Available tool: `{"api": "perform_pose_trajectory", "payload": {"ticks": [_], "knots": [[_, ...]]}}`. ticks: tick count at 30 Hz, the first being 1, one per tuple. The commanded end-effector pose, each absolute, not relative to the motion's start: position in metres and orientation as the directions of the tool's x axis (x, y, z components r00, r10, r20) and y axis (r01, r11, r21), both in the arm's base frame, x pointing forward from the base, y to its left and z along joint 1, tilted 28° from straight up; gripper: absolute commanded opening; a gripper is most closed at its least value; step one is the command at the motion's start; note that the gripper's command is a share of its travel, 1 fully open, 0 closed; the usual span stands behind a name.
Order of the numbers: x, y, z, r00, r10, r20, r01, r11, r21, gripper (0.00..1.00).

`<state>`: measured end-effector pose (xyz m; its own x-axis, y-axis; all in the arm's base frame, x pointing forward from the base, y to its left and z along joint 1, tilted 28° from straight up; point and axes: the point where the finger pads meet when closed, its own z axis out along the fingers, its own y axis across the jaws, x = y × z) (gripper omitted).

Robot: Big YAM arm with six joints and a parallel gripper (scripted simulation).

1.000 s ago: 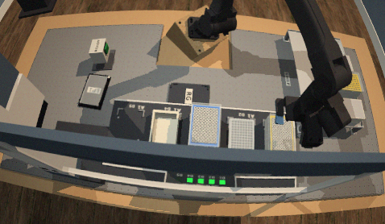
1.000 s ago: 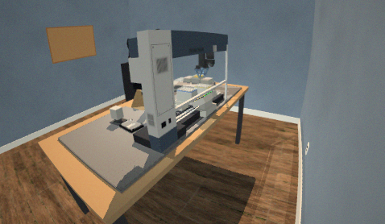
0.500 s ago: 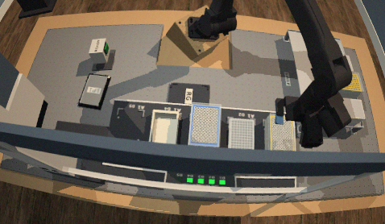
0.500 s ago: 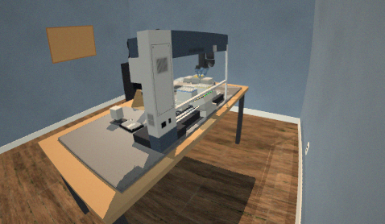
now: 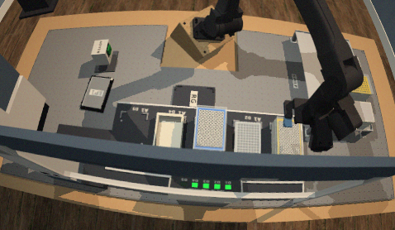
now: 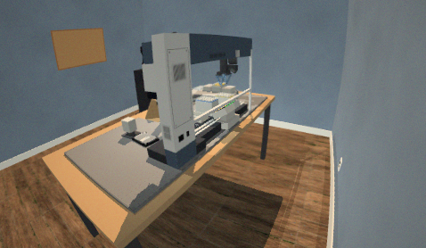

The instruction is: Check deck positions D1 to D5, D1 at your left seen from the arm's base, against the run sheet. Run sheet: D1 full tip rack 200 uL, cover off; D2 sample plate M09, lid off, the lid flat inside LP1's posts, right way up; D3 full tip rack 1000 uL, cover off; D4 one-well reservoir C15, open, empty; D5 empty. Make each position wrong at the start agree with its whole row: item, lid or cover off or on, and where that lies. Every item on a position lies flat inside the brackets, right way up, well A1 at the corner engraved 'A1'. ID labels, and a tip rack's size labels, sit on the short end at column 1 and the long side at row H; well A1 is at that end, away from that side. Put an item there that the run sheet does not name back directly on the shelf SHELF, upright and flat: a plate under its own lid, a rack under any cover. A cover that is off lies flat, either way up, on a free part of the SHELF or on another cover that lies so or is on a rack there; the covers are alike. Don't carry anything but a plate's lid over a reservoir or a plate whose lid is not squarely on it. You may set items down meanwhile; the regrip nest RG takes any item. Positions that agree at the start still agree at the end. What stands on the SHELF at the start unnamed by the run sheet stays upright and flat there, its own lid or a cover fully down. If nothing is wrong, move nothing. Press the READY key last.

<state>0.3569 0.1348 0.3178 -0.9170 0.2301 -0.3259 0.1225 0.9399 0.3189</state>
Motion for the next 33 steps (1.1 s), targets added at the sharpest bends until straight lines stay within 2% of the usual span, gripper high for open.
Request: {"api": "perform_pose_trajectory", "payload": {"ticks": [1,8,10,11,23,26,27,33], "knots": [[0.356,0.127,0.376,-0.879,0.252,-0.404,0.104,0.930,0.353,1.00],[0.348,0.123,0.390,-0.880,0.245,-0.406,0.097,0.931,0.352,1.00],[0.355,0.125,0.379,-0.892,0.241,-0.382,0.106,0.934,0.342,1.00],[0.338,0.118,0.359,-0.904,0.226,-0.364,0.104,0.940,0.326,1.00],[0.303,0.080,0.329,-0.905,0.225,-0.362,0.105,0.941,0.323,1.00],[0.306,0.078,0.349,-0.887,0.228,-0.401,0.090,0.938,0.333,1.00],[0.297,0.074,0.324,-0.905,0.225,-0.362,0.105,0.941,0.322,1.00],[0.279,0.055,0.310,-0.905,0.224,-0.361,0.106,0.941,0.321,1.00]]}}
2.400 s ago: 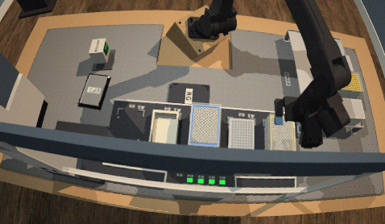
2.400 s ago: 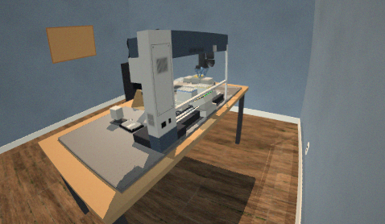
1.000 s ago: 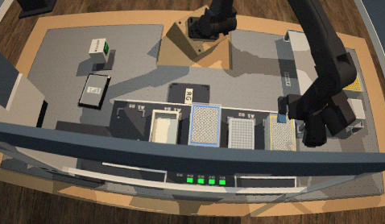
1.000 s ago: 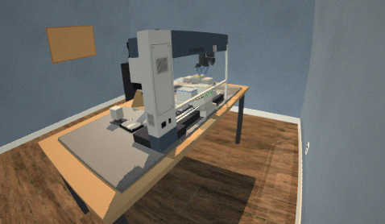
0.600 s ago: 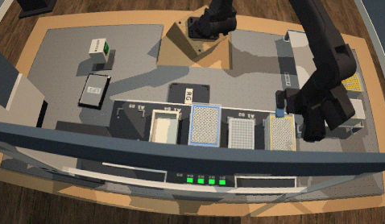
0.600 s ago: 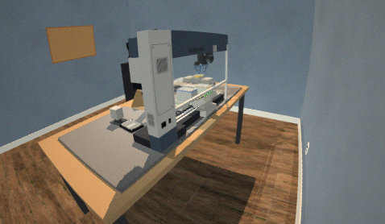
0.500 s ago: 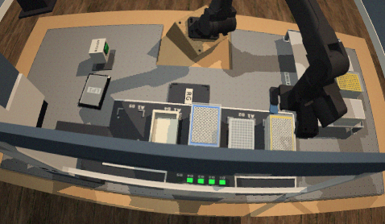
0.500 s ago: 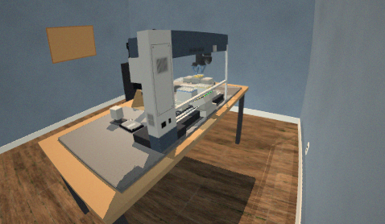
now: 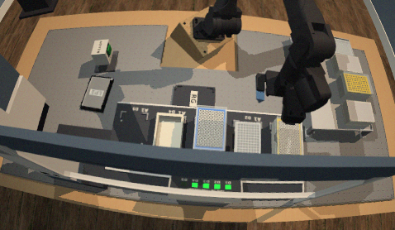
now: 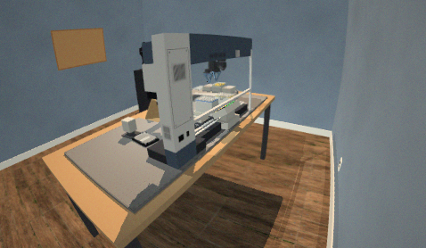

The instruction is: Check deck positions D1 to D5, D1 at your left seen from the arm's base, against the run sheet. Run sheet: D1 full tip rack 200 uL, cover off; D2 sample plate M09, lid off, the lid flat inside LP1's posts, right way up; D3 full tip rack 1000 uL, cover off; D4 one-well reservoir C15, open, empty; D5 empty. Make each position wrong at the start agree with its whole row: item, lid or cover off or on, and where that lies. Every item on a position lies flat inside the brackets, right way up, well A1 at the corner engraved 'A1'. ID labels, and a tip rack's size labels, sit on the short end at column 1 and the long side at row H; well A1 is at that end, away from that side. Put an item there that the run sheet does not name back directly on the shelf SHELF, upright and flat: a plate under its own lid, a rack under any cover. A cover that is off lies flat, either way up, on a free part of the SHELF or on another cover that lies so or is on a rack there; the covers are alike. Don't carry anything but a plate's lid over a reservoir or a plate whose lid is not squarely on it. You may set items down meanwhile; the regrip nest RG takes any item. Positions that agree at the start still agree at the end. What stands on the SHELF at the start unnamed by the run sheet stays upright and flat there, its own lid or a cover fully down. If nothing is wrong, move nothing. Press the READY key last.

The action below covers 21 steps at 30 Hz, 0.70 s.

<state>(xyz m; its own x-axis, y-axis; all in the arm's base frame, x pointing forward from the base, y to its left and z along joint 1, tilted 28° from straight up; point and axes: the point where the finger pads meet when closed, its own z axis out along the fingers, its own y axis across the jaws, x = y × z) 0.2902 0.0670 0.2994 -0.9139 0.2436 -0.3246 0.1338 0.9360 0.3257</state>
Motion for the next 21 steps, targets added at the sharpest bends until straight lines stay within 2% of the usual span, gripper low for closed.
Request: {"api": "perform_pose_trajectory", "payload": {"ticks": [1,9,10,11,21], "knots": [[0.276,0.052,0.307,-0.905,0.224,-0.360,0.106,0.941,0.320,1.00],[0.259,0.033,0.293,-0.906,0.224,-0.359,0.106,0.942,0.319,1.00],[0.263,0.030,0.318,-0.884,0.222,-0.412,0.088,0.943,0.320,1.00],[0.253,0.027,0.288,-0.906,0.223,-0.359,0.106,0.942,0.318,1.00],[0.223,-0.004,0.264,-0.907,0.223,-0.357,0.107,0.943,0.316,1.00]]}}
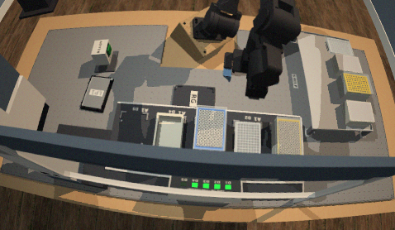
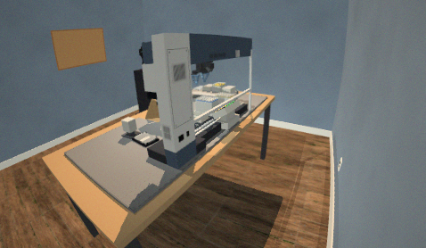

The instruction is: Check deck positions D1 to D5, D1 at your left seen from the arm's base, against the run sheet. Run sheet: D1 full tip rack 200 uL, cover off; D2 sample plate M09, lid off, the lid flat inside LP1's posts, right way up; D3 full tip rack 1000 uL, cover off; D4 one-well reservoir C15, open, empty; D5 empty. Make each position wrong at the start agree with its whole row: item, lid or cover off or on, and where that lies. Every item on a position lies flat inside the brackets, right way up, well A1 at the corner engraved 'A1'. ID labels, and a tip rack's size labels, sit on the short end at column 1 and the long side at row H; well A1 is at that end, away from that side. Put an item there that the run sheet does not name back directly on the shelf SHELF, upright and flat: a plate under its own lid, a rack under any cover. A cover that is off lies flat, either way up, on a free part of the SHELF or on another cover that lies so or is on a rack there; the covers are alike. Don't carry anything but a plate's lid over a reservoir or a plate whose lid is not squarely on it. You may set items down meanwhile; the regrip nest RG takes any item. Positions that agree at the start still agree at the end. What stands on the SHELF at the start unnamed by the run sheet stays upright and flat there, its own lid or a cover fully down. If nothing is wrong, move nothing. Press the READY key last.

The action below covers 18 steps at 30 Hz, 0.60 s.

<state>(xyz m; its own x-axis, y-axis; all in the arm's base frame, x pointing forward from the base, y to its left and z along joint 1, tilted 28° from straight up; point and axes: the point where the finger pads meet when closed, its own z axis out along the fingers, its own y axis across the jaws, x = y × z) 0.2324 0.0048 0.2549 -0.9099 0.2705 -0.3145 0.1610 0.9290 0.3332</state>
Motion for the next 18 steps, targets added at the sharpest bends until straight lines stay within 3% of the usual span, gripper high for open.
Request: {"api": "perform_pose_trajectory", "payload": {"ticks": [1,6,18], "knots": [[0.220,-0.008,0.261,-0.907,0.223,-0.357,0.107,0.943,0.315,1.00],[0.219,-0.021,0.279,-0.889,0.215,-0.404,0.093,0.949,0.300,1.00],[0.177,-0.057,0.223,-0.914,0.227,-0.335,0.114,0.939,0.325,1.00]]}}
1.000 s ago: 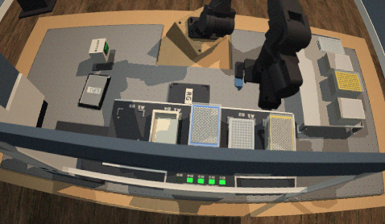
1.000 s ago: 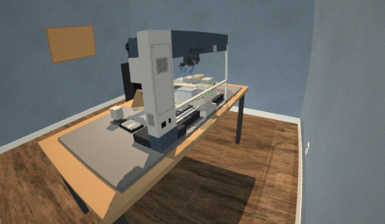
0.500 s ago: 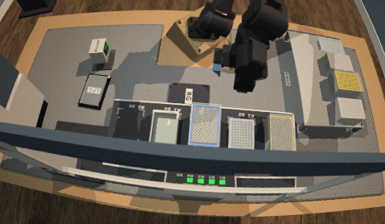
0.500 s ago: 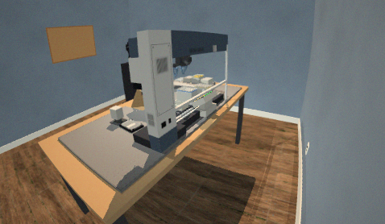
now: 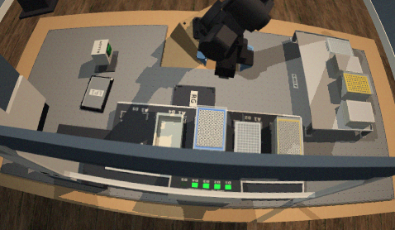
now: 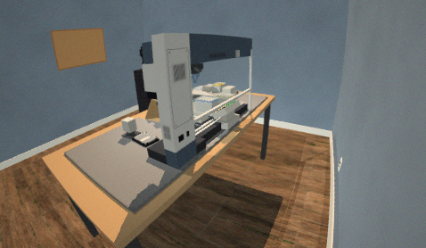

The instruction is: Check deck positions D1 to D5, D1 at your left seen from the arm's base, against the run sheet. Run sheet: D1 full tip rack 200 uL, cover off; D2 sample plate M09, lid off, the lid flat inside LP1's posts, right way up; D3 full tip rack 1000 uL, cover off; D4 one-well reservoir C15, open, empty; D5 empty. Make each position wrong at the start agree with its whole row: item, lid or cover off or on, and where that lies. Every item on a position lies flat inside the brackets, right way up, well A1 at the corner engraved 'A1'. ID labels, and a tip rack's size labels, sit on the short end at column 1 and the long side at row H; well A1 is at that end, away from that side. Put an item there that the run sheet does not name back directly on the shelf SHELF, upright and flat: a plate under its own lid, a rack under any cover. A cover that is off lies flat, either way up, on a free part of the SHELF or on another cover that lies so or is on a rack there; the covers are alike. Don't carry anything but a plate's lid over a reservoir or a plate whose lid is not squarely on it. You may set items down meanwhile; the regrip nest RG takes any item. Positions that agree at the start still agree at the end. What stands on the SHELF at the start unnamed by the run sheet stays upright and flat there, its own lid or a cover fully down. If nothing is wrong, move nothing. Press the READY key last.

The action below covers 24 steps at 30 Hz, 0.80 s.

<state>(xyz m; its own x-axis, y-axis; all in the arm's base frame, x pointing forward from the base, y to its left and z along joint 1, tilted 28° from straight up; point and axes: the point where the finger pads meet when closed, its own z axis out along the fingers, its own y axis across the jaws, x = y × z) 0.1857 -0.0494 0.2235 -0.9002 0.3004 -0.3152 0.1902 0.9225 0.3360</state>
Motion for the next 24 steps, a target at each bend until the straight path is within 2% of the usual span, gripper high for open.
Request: {"api": "perform_pose_trajectory", "payload": {"ticks": [1,13,18,24], "knots": [[0.174,-0.060,0.221,-0.914,0.228,-0.336,0.114,0.939,0.325,1.00],[0.171,-0.073,0.230,-0.906,0.207,-0.368,0.095,0.949,0.299,1.00],[0.176,-0.065,0.201,-0.906,0.229,-0.355,0.117,0.944,0.309,1.00],[0.183,-0.076,0.224,-0.888,0.231,-0.397,0.123,0.952,0.279,1.00]]}}
